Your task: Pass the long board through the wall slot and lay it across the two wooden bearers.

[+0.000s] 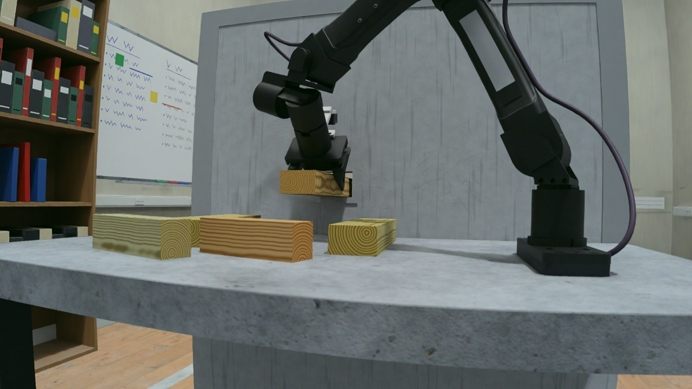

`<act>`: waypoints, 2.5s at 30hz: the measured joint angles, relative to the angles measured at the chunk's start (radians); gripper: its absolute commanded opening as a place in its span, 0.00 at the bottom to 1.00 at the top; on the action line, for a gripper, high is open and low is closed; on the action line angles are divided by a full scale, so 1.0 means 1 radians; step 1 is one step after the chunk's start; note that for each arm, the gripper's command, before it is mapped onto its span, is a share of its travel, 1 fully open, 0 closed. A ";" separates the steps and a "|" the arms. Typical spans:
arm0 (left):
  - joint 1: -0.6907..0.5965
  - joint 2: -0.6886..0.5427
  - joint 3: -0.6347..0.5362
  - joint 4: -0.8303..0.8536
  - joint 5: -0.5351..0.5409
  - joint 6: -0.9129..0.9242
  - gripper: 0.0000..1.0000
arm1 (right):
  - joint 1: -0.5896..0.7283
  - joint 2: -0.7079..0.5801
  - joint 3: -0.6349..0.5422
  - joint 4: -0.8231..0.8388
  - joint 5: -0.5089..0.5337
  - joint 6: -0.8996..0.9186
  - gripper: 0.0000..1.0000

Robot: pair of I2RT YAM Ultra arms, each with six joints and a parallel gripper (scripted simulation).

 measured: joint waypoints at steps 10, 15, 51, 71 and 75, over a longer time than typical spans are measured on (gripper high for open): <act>0.000 0.000 0.000 0.000 0.000 0.000 0.00 | -0.007 -0.149 -0.151 0.256 0.119 -0.250 0.75; 0.000 0.000 0.000 0.000 0.000 0.000 0.00 | -0.006 -0.229 -0.222 0.388 0.197 -0.399 0.75; 0.058 -0.012 -0.015 -0.040 0.018 0.063 0.00 | -0.012 -0.387 -0.423 0.790 0.315 -0.692 0.75; 0.131 -0.031 -0.028 -0.112 0.029 0.166 0.00 | -0.012 -0.387 -0.423 0.790 0.315 -0.692 0.75; 0.142 -0.034 -0.030 -0.130 0.032 0.190 0.00 | -0.012 -0.387 -0.423 0.790 0.315 -0.692 0.75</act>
